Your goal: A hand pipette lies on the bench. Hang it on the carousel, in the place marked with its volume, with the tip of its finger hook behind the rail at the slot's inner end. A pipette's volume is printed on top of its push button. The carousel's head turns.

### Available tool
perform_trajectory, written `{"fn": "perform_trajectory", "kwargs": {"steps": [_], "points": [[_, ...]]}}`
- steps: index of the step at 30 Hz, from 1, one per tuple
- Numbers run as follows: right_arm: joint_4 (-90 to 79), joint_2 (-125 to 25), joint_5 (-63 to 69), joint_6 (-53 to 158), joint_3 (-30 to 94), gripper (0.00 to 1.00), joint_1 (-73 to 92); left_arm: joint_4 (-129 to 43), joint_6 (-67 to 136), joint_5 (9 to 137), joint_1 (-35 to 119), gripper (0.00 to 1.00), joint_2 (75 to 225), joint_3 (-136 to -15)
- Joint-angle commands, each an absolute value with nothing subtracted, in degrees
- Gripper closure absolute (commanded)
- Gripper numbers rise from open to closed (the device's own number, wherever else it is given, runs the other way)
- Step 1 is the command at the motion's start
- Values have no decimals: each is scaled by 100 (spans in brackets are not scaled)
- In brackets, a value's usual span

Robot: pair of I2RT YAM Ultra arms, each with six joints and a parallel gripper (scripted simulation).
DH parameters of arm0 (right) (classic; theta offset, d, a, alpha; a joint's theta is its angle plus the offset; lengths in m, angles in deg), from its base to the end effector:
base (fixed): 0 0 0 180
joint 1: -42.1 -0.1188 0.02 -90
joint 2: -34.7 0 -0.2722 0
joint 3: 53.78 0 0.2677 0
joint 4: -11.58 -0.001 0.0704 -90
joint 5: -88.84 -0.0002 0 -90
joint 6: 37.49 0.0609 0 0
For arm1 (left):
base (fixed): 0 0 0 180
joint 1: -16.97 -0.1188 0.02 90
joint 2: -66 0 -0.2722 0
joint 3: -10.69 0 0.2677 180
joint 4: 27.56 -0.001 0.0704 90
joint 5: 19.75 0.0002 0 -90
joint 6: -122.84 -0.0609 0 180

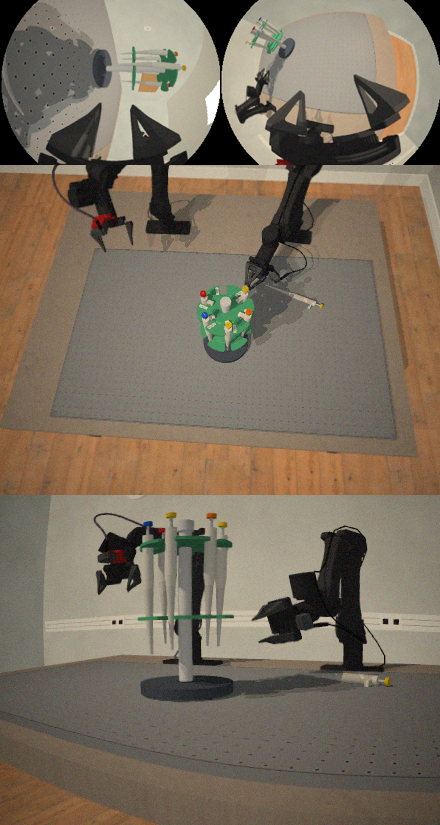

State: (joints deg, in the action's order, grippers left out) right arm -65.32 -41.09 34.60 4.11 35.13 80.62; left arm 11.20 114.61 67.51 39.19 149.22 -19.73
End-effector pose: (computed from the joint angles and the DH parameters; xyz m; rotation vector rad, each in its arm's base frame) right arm 0.2314 -0.1374 0.3359 -0.3842 2.3624 0.1766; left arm 0.2579 -0.1011 0.1438 -1.0253 1.7169 -1.2005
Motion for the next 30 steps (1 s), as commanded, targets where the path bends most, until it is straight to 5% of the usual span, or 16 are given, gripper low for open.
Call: {"fn": "perform_trajectory", "kwargs": {"steps": [1, 11, 30], "points": [[-6455, -4077, 3593, 344, 3602, 0, 8116, 2425, 12274, 6306, 4162, 51, 15441, -2164], [-6455, -4077, 3593, 344, 3602, 0, 8116, 3863, 12311, 5848, 4346, 51, 16332, -1991], [-6455, -4077, 3593, 344, 3602, 0, 8116, 3710, 12254, 6053, 4110, 51, 16898, -2780]]}}
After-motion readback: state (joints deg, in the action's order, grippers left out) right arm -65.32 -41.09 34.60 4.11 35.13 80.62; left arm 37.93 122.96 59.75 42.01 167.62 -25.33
